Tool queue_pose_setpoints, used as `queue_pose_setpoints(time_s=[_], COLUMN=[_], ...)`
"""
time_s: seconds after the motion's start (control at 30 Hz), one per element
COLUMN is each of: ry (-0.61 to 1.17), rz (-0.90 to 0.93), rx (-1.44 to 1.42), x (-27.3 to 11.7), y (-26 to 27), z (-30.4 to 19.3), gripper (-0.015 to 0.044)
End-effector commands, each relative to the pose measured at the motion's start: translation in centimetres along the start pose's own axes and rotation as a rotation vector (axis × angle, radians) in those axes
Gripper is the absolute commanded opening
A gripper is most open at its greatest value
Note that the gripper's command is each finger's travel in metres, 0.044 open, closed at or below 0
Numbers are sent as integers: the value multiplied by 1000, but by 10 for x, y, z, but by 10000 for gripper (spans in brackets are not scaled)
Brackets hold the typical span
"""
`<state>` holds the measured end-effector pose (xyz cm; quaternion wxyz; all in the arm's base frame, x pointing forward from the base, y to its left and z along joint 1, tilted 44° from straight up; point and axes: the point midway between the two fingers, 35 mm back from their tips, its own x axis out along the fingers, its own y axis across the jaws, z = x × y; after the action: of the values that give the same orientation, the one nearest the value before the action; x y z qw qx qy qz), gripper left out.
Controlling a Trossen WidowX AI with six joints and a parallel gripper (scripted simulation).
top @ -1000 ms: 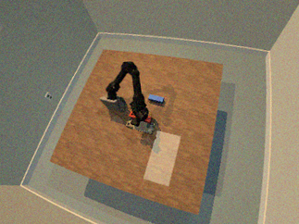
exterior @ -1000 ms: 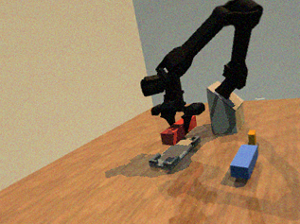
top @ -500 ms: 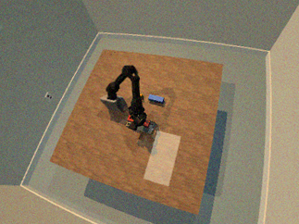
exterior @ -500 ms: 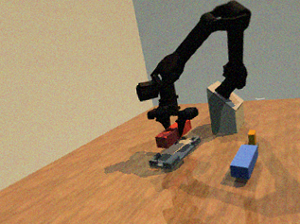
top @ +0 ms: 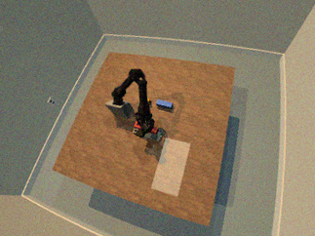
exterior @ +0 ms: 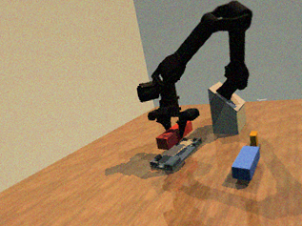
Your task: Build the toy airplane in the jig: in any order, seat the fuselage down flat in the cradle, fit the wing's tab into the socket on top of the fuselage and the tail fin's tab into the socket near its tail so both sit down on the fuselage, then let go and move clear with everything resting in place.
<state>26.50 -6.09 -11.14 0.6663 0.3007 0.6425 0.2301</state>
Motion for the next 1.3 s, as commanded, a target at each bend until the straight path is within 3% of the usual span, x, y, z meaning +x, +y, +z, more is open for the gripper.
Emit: queue_pose_setpoints(time_s=[0.0,0.97,1.13,1.27], ry=[1,1,3,3], rz=[-6,-4,-9,-9], rx=[-6,-6,-12,-12], x=[0,40,38,38], y=[-1,-2,-3,-3], z=[0,0,1,1], gripper=[195,195,161,56])
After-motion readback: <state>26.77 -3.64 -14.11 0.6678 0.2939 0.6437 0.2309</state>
